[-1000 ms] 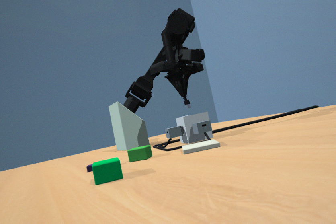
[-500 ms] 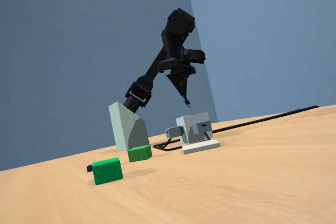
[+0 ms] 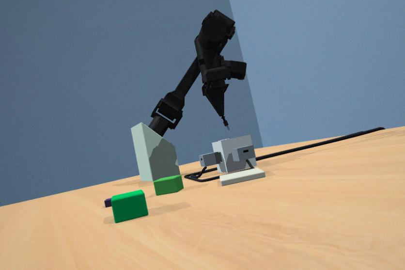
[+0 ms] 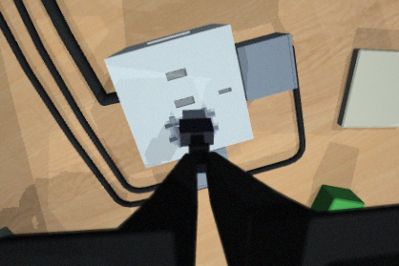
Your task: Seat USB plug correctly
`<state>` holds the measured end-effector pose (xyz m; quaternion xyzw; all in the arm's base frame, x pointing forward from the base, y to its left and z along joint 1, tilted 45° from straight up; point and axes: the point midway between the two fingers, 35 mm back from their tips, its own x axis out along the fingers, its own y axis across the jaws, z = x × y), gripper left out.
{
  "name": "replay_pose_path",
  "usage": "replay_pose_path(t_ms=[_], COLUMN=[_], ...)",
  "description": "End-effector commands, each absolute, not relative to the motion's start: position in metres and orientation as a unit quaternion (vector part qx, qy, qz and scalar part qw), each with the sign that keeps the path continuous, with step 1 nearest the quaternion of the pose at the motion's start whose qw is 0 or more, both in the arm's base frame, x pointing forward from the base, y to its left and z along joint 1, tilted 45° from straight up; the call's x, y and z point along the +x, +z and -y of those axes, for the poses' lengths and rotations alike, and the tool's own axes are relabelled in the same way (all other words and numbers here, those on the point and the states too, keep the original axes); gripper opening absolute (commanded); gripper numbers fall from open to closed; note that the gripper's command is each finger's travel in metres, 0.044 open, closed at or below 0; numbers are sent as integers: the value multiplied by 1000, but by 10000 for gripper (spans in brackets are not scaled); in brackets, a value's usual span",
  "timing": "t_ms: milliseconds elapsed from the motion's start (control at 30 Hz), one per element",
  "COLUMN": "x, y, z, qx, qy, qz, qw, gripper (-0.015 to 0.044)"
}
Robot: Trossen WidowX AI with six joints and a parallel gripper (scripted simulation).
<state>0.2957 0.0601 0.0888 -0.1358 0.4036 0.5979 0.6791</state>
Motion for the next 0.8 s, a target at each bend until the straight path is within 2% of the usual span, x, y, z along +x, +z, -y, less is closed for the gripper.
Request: replay_pose_path(t_ms=[0,167,767], x=[295,295,295], y=[88,88,88], z=[-60,-60,-60], qx=[-174,-211,-213], qy=[620,640,639], qz=[-370,-334,-336], qw=[670,659,658], gripper=[0,0,0])
